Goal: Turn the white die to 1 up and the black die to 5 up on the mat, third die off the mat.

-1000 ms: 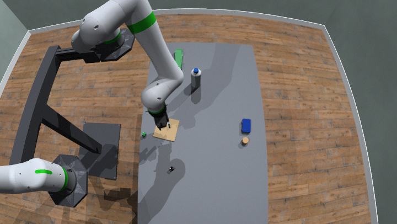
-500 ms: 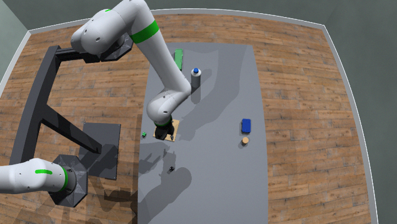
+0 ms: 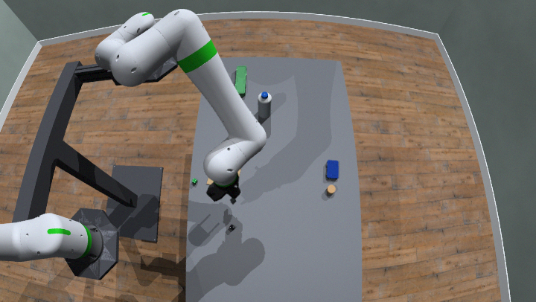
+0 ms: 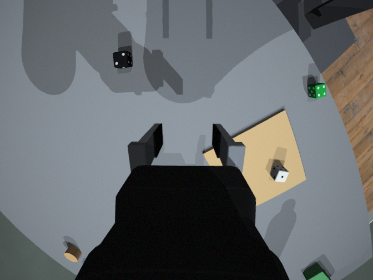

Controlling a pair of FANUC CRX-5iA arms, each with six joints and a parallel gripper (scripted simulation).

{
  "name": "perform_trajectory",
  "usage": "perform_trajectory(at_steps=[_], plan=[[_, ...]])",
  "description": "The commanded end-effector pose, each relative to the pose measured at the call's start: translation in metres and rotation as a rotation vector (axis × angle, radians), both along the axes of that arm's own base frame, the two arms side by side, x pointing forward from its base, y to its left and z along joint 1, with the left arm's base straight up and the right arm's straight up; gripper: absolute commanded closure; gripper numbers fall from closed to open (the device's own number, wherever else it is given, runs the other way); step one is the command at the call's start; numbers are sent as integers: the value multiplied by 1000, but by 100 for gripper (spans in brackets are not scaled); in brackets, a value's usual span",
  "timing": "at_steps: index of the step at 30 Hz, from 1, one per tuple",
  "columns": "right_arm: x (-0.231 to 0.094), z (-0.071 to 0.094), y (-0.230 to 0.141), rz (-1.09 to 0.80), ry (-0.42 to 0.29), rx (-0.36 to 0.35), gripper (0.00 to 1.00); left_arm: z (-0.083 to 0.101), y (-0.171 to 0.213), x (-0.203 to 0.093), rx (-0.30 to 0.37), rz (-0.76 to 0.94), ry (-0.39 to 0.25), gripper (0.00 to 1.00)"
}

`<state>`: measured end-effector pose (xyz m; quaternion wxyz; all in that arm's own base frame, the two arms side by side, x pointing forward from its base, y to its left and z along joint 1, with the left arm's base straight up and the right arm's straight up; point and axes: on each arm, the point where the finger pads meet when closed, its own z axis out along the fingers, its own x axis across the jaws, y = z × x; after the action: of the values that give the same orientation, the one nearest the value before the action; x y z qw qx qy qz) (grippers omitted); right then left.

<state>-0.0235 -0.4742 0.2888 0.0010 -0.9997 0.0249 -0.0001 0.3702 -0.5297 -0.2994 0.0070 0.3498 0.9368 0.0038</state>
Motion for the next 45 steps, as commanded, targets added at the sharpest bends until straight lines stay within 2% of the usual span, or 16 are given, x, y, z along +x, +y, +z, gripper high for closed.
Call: perform_trajectory(at_steps=[1,7,9,11,22,23,26,28,38,45], plan=[[0,1,0,0,0,-2,0,0,-17,4,-1,-172,16,0],[0,1,0,0,0,-2,0,-1,-35,7,1,-384,16,0],[0,1,0,0,0,-2,0,-1,-35,7,1,-384,16,0],[0,1,0,0,0,-2,0,-1,-46,8,2,-514,16,0],[0,1,0,0,0,-2,0,0,-74,11,4,-864,15,0],[0,1,0,0,0,-2,0,1,-80,11,5,-934,15,0],[0,1,0,0,0,-2,0,1,-81,11,5,-955,15,0],[0,1,0,0,0,-2,0,2,-92,12,6,-1094,15,0],[0,1,0,0,0,-2,0,5,-116,12,9,-1433,14,0],[0,1,0,0,0,-2,0,6,-121,12,10,-1507,14,0]])
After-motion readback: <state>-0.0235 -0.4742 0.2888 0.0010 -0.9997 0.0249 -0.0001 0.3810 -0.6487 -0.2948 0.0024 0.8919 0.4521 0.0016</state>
